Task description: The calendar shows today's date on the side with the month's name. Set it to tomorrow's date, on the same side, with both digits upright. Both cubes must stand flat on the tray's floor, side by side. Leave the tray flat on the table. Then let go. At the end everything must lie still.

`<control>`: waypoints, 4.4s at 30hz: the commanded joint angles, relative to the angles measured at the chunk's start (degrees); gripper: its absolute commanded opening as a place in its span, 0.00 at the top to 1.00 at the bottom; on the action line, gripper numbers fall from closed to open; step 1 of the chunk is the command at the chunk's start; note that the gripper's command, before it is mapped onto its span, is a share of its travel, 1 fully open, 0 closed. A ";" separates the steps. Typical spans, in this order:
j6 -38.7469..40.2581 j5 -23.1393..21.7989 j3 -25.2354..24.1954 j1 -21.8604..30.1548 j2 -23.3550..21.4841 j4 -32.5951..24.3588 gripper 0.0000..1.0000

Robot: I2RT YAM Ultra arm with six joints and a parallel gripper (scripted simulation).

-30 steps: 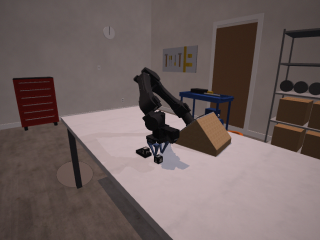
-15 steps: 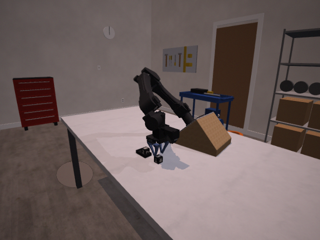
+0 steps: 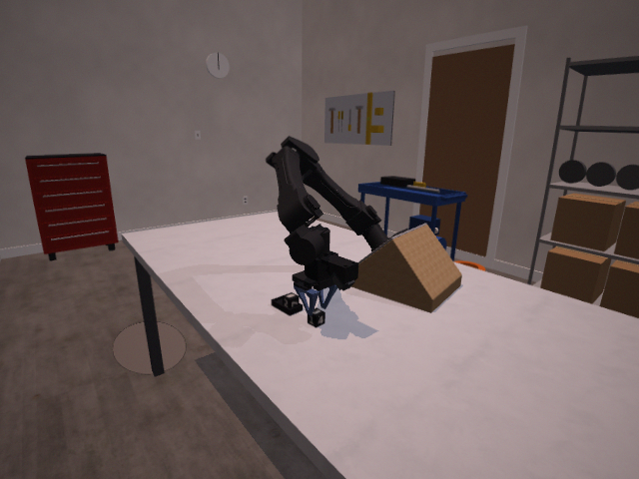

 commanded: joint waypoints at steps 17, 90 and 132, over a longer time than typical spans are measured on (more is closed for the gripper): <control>-3.45 0.49 -1.93 -1.77 1.10 6.12 0.53; -3.49 0.50 -1.96 -1.80 1.12 6.18 0.73; 9.26 -2.32 10.40 8.29 -3.20 -18.76 0.73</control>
